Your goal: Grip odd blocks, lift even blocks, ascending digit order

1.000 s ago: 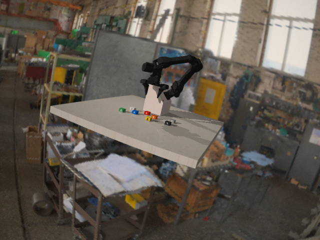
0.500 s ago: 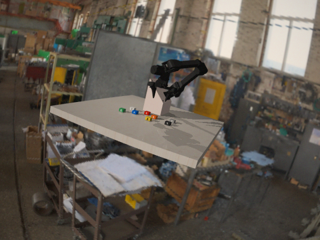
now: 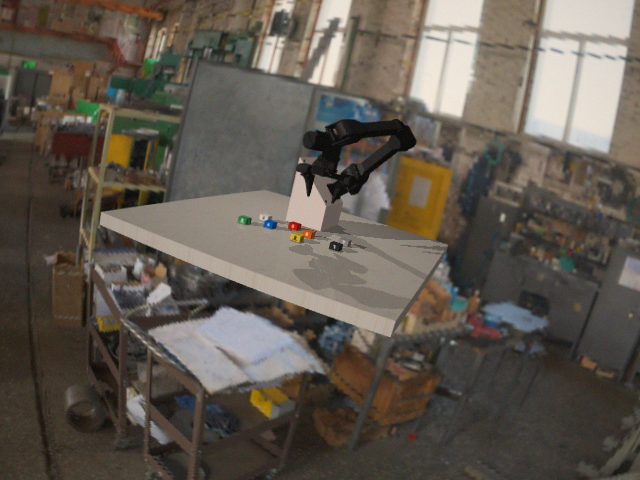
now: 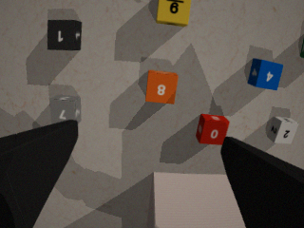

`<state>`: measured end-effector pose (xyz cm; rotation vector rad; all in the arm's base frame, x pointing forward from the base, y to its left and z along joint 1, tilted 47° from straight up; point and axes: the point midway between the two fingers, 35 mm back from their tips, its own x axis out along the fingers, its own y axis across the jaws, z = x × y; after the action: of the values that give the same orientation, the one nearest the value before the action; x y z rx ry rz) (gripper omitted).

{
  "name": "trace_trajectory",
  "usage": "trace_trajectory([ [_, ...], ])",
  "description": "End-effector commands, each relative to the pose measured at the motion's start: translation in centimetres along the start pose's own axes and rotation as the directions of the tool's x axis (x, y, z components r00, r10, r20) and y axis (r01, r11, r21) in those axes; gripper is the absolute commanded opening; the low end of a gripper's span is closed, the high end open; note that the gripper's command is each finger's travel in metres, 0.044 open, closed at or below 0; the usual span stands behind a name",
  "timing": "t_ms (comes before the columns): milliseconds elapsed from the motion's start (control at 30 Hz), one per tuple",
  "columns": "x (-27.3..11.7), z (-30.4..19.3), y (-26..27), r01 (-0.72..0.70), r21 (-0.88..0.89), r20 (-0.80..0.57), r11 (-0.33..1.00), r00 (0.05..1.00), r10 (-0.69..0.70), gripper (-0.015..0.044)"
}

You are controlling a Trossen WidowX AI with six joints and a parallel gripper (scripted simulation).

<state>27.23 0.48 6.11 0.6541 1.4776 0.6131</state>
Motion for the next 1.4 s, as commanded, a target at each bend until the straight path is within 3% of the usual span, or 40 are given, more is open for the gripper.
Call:
trace_trajectory([
  [0, -0.1, -0.4, 3.3, 0.002, -0.008, 0.003, 1.000, 1.000, -0.002, 0.0400],
  [200, -0.1, -3.0, 10.9, -0.008, -0.009, 0.002, 1.000, 1.000, 0.008, 0.0400],
  [933, -0.1, -3.1, 11.1, -0.008, -0.009, 0.002, 1.000, 1.000, 0.008, 0.0400],
  [1233, -0.2, 5.3, 10.9, -0.008, -0.012, 0.004, 1.000, 1.000, 0.008, 0.0400],
  [1367, -0.1, 6.1, 10.8, -0.008, -0.012, 0.004, 1.000, 1.000, 0.008, 0.0400],
])
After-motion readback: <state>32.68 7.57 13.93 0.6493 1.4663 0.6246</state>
